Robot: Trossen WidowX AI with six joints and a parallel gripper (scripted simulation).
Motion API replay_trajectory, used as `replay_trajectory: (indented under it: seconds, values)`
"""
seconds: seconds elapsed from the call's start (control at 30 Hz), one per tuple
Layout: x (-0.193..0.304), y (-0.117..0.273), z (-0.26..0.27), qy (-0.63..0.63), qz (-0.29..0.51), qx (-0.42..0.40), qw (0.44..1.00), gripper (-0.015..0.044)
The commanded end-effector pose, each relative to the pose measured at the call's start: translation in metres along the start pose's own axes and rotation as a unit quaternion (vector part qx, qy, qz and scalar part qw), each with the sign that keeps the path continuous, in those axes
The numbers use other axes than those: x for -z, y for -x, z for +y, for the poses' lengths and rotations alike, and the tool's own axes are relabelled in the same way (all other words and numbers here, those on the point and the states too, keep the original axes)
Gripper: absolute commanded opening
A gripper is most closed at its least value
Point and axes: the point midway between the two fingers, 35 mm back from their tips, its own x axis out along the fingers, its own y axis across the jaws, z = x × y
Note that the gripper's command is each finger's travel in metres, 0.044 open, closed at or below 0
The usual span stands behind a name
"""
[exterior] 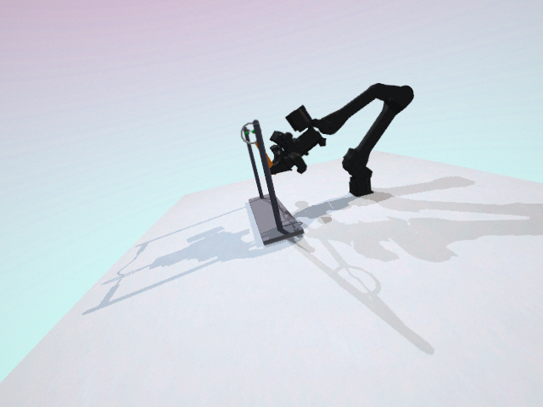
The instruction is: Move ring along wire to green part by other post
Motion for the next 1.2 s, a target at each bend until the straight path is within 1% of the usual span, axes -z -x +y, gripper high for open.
replay_trajectory:
  seconds: [0.0, 0.47, 1.17]
  values:
    - [-0.003, 0.001, 0.012, -0.031, -0.007, 0.007, 0.999, -0.0150]
    - [-0.007, 0.000, 0.039, -0.083, -0.012, 0.015, 0.996, -0.0150]
    - [-0.011, -0.001, 0.062, -0.093, -0.015, 0.015, 0.995, -0.0150]
